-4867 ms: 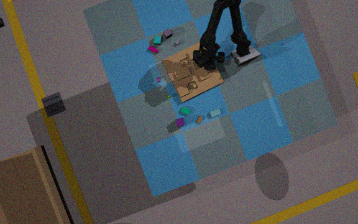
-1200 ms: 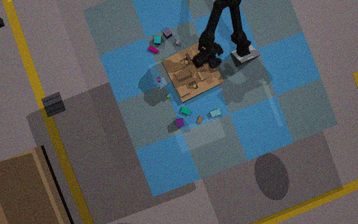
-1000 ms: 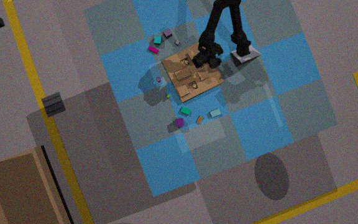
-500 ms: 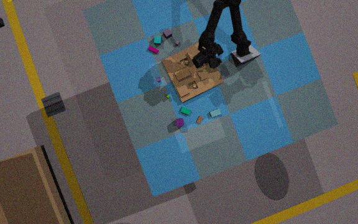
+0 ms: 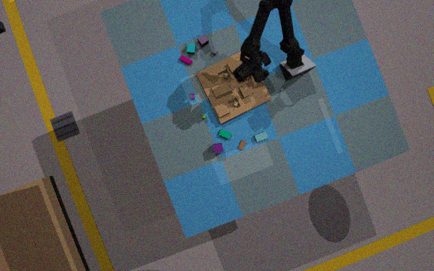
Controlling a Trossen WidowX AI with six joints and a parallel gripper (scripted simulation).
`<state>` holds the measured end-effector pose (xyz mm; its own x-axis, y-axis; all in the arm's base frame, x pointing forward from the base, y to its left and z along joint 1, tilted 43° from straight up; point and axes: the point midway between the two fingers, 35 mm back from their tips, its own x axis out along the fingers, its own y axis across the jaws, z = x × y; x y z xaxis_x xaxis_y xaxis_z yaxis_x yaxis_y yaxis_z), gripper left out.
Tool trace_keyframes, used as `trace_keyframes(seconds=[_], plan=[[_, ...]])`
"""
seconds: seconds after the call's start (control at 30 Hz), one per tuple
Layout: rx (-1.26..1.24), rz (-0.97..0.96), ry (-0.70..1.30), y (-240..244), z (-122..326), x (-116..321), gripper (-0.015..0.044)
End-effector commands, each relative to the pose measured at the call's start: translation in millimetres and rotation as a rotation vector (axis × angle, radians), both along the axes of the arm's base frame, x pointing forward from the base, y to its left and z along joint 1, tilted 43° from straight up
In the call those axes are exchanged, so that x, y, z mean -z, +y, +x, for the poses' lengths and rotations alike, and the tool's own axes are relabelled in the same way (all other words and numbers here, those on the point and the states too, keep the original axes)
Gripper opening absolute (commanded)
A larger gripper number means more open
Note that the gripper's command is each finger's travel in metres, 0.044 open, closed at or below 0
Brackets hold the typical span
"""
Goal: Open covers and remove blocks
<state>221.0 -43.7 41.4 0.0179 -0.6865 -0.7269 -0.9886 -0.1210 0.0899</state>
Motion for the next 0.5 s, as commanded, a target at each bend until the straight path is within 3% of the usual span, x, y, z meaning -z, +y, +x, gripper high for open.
trace_keyframes(seconds=[0.0, 0.07, 0.47], plan=[[0.001, 0.004, 0.000, 6.8, 0.7, -6.3, 0.0105], [0.001, 0.006, 0.000, 13.4, 1.0, -13.1, 0.0144], [0.004, 0.008, 0.000, 35.6, -1.0, -38.6, 0.0144]])
